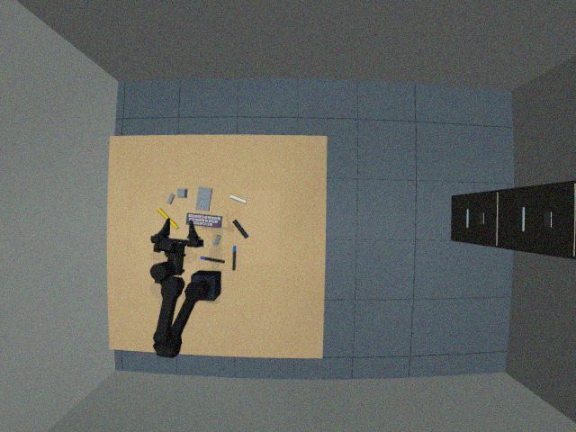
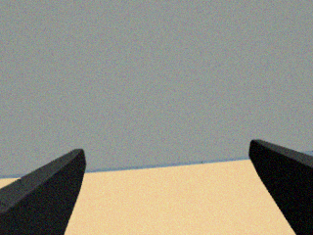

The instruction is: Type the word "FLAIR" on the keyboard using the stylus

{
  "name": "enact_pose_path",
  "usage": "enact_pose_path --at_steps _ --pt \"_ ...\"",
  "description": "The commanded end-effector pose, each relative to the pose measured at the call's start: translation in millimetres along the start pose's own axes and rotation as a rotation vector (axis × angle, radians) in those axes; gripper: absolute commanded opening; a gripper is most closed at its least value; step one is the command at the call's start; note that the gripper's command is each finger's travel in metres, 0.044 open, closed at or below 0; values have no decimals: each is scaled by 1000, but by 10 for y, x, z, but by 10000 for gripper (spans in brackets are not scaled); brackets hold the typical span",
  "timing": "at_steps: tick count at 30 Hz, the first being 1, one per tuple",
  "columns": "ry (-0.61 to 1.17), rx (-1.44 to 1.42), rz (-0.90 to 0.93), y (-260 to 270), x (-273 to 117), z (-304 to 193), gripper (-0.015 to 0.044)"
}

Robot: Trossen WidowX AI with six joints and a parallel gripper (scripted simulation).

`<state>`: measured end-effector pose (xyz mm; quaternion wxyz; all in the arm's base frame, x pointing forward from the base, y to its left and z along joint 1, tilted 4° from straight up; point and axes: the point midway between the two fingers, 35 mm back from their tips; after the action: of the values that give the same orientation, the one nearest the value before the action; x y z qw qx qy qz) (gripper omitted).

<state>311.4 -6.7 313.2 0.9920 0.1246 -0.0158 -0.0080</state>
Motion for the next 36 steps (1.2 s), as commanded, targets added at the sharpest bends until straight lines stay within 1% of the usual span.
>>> enact_pose_path --at_steps 1,3,7,10,13,17,24,26,36 --pt "11 2 0 3 16 -18 414" --pt "95 22 -1 32 139 -170 361" --pt "349 69 -16 132 440 -675 256" --pt "538 94 -37 216 591 -1088 177" --pt "726 108 -69 302 676 -1517 99" --pt "972 110 -128 408 686 -2096 0" --pt "1382 60 -282 543 447 -3055 0" --pt "1456 42 -319 558 369 -3222 0" --pt "1465 40 -324 560 359 -3242 0"
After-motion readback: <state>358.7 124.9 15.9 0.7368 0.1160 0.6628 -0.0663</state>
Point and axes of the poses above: the point midway between the two fingers, 35 mm back from their tips, its own x axis out along the fingers, its own y axis across the jaws, z = x × y, and after that the axes turned 13 degrees about x, right-handed
